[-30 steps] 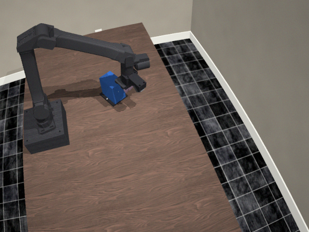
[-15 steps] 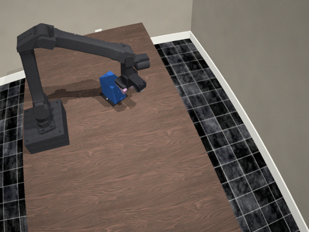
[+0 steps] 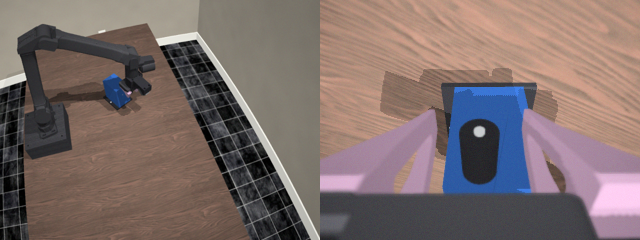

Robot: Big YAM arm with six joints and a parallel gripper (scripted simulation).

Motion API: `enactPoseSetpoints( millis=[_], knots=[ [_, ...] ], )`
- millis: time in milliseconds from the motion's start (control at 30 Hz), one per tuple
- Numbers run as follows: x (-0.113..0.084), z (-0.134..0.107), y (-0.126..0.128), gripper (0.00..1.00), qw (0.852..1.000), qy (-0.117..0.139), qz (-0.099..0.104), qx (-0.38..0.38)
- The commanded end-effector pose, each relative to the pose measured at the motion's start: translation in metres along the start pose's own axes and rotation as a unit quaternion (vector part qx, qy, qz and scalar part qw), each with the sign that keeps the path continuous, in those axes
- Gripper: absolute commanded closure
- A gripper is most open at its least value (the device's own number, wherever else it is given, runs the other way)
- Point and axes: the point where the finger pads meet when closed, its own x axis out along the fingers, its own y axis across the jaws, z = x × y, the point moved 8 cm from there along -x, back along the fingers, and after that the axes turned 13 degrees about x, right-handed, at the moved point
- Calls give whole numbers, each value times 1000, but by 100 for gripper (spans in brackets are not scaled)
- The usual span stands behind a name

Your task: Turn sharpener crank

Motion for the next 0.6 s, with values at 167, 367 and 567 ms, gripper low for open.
enactPoseSetpoints(
  millis=[167, 367, 567],
  knots=[
    [-31, -3, 20, 49, 1000, -5, 27, -1],
    [-46, -7, 20, 49, 999, -6, 32, -3],
    [-63, -9, 18, 49, 999, -6, 32, -3]
  ],
)
